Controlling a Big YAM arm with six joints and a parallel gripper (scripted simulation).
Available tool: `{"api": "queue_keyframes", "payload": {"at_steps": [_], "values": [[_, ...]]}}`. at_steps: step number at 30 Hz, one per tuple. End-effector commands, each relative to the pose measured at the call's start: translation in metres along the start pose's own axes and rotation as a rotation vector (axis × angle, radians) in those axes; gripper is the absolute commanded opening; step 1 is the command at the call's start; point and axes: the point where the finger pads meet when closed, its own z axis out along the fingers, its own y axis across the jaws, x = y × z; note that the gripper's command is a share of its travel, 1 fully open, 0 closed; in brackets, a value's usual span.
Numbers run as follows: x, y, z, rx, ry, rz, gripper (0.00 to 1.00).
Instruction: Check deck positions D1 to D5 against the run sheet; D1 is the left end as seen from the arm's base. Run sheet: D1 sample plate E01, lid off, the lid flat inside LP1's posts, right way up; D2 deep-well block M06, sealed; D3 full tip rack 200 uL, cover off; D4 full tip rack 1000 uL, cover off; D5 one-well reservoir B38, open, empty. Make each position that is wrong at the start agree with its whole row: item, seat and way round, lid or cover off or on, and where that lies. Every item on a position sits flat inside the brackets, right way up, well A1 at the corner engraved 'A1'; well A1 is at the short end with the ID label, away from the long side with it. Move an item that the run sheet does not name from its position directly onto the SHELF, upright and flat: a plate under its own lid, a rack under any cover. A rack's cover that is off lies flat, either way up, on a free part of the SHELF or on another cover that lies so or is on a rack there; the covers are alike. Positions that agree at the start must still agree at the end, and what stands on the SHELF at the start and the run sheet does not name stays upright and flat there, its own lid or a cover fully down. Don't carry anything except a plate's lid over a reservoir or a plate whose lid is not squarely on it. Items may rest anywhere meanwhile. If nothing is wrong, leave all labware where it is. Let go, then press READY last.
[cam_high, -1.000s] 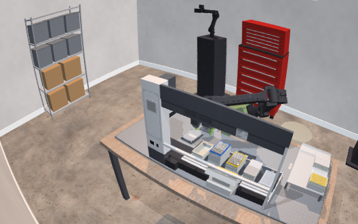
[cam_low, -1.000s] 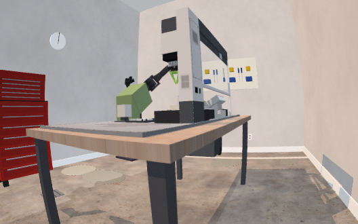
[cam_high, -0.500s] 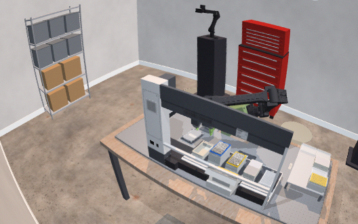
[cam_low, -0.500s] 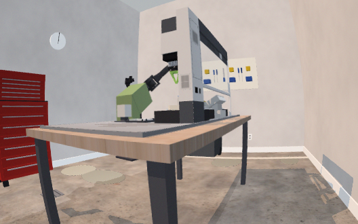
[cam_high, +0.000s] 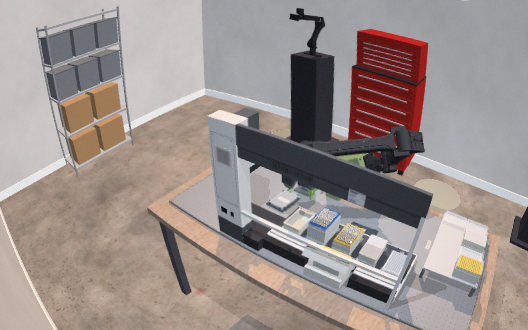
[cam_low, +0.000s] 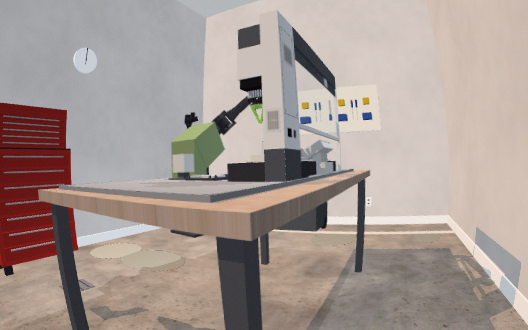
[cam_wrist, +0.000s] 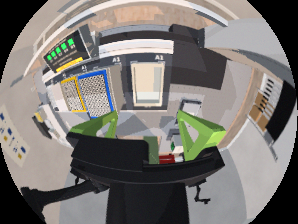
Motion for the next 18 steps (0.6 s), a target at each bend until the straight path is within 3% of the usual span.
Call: {"api": "queue_keyframes", "payload": {"at_steps": [1,2,3,6,7,18], "values": [[-0.006,-0.001,-0.019,0.022,-0.051,-0.007,1.0],[-0.006,-0.001,-0.019,0.022,-0.051,-0.007,1.0],[-0.012,0.006,-0.003,0.022,-0.022,-0.028,1.0],[-0.005,0.001,0.014,0.008,-0.01,-0.008,1.0],[-0.011,-0.002,0.0,0.019,-0.033,-0.02,1.0],[-0.011,-0.002,0.0,0.019,-0.033,-0.02,1.0]]}}
